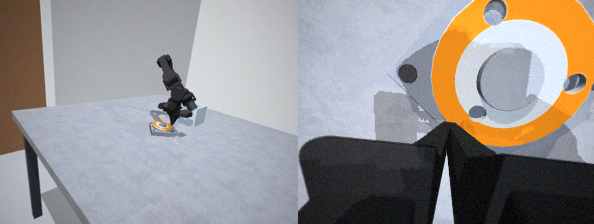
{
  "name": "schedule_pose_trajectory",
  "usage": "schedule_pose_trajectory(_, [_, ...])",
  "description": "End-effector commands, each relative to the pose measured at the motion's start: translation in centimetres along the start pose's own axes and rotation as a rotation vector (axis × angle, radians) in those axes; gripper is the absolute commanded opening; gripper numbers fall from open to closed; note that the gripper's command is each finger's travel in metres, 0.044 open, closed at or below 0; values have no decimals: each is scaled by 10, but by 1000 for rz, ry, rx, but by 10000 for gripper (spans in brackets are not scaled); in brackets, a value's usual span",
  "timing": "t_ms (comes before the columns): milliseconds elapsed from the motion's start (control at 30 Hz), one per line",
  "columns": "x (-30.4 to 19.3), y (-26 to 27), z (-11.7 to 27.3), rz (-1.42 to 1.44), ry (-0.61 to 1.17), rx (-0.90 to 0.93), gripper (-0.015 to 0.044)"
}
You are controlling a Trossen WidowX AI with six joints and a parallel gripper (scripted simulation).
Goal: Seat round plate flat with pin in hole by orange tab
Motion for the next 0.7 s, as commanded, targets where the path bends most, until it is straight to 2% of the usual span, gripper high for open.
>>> schedule_pose_trajectory(0, [-5, -4, -3, 5, 13, -7, 0])
schedule_pose_trajectory(667, [-16, -16, 0, 5, 14, -7, 0])
Point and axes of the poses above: the point midway between the two fingers, 35 mm back from their tips, its own z axis back along the fingers, its own y axis across the jaws, x = y × z, the point moved 10 cm from there along z, back along the fingers, and after that the axes turned 15 degrees about z, right-handed, at the moved point
